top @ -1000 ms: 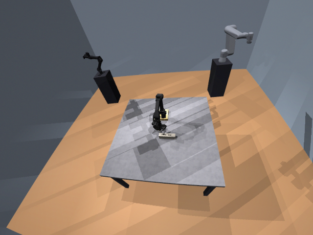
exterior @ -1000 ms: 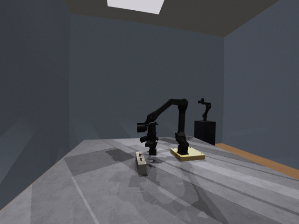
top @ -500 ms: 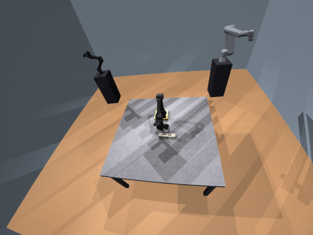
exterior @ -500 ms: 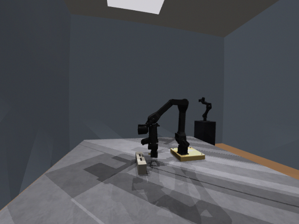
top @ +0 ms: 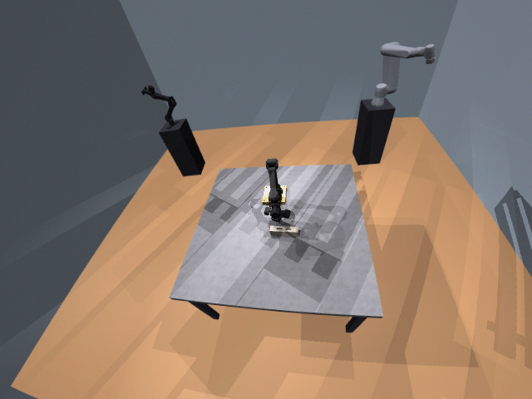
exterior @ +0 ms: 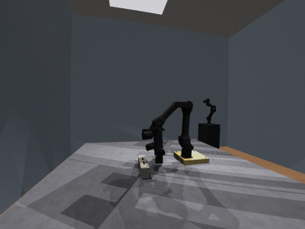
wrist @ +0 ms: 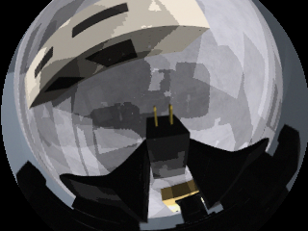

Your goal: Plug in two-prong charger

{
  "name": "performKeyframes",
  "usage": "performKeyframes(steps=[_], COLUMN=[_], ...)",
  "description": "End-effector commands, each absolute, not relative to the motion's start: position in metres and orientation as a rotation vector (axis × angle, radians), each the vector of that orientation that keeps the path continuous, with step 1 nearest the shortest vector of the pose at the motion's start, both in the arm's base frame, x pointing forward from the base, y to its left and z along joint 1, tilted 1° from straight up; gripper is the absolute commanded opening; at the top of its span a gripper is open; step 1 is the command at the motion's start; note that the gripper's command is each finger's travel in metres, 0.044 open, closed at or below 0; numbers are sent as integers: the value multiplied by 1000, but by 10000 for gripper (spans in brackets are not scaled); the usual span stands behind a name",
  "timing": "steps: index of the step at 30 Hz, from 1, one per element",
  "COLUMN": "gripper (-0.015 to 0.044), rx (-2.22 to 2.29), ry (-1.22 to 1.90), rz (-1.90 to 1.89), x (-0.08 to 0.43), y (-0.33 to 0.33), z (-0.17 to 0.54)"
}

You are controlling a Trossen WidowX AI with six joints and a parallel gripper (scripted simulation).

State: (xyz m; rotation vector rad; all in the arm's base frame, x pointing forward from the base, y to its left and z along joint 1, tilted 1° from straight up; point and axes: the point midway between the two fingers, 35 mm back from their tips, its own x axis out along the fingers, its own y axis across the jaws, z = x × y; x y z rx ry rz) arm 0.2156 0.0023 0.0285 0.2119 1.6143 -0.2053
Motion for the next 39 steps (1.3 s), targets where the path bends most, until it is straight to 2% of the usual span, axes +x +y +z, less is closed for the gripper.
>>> performKeyframes(steps=[1, 39], gripper=[0, 0], rx=[172, 103], ry=[1619, 1620], rz=[-171, -107], x=[213, 249], y=[10, 20], z=[26, 23])
